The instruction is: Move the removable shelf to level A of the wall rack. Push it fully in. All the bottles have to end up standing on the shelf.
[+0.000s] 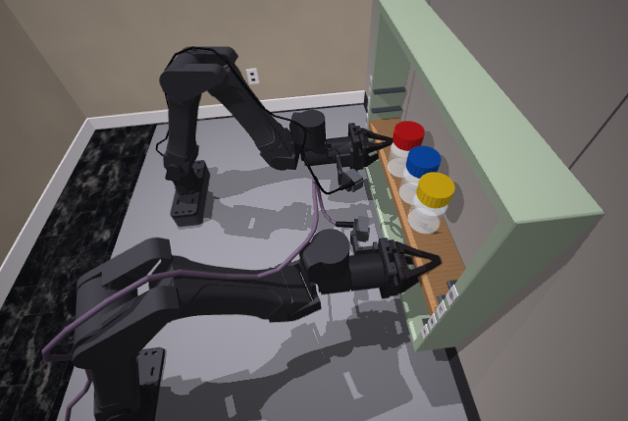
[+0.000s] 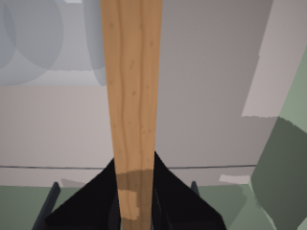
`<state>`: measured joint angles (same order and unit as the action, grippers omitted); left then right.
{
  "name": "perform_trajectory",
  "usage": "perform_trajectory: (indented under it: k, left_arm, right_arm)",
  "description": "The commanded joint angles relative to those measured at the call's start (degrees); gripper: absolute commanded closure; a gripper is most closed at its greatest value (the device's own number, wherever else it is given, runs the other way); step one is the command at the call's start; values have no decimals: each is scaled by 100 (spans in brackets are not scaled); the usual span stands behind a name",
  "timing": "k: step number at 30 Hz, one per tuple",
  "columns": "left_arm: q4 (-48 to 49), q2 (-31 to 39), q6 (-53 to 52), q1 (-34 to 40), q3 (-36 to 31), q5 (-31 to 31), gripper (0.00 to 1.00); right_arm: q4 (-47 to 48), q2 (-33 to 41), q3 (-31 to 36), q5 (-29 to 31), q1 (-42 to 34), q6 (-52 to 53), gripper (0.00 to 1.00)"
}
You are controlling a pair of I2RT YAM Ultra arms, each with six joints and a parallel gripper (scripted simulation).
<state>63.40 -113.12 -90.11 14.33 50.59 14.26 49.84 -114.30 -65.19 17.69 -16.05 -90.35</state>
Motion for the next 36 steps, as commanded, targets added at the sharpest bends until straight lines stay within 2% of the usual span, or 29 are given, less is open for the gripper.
perform_trajectory:
  k: [1, 36]
  left_arm:
    - [-205, -22, 11, -44, 145, -43, 100]
    - [-465, 177, 8, -44, 215, -43, 100]
  right_arm:
    - [-170, -54, -154, -36, 45, 34, 100]
    - [-405, 89, -256, -36, 45, 31, 100]
